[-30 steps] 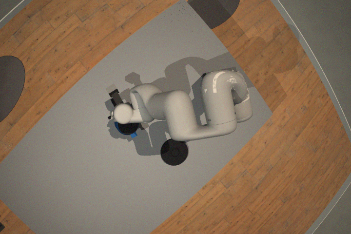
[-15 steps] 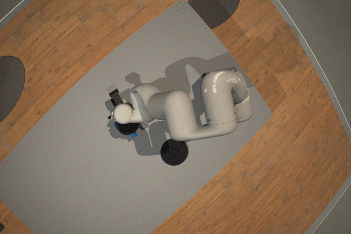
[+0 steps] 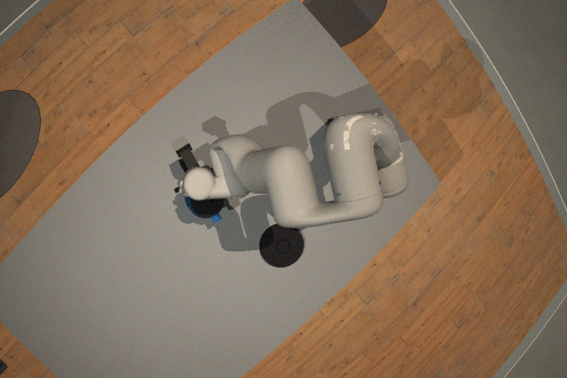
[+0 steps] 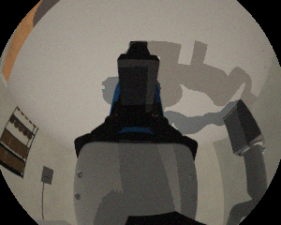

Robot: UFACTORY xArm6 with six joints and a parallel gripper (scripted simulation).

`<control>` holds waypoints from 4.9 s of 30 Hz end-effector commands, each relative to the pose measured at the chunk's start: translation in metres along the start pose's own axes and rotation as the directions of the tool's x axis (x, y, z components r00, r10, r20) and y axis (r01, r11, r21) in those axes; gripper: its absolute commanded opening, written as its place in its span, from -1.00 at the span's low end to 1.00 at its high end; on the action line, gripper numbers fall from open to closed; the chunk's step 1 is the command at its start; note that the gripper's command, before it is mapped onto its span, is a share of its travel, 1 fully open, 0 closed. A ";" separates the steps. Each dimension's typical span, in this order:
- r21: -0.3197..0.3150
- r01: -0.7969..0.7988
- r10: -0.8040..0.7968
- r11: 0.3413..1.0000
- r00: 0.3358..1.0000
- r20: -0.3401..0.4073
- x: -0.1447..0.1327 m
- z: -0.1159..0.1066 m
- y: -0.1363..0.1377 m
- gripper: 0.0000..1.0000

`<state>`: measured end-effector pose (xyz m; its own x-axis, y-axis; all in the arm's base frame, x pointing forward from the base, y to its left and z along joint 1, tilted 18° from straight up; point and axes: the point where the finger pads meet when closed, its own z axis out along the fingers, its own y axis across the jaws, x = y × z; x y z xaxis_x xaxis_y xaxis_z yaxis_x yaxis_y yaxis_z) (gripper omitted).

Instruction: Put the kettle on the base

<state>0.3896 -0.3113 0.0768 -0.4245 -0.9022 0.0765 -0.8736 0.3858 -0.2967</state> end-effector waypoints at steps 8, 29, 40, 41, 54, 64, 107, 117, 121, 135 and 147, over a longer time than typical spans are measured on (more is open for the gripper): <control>0.004 0.000 0.000 1.000 1.000 -0.001 0.000 -0.002 -0.001 -1.00; 0.004 0.000 0.000 1.000 1.000 -0.001 0.000 -0.021 -0.001 -1.00; 0.004 0.000 0.000 1.000 1.000 -0.001 0.000 -0.039 -0.001 -1.00; 0.004 0.000 0.000 1.000 1.000 -0.001 0.000 -0.041 -0.001 -1.00; 0.004 0.000 0.000 1.000 1.000 -0.001 0.000 -0.048 -0.001 -1.00; 0.004 0.000 0.000 1.000 1.000 -0.001 0.000 -0.048 -0.001 -1.00; 0.004 0.000 0.000 1.000 1.000 -0.001 -0.006 -0.057 -0.002 -1.00; 0.004 0.000 0.000 1.000 1.000 -0.001 -0.006 -0.057 -0.002 -1.00; 0.004 0.000 0.000 1.000 1.000 -0.001 -0.006 -0.057 -0.002 -1.00; 0.004 0.000 0.000 1.000 1.000 -0.001 -0.006 -0.057 -0.002 -1.00; 0.004 0.000 0.000 1.000 1.000 -0.001 -0.007 -0.057 -0.002 -1.00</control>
<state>0.3792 -0.2946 0.1290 -0.4244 -0.9022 0.0764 -0.8738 0.3860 -0.2959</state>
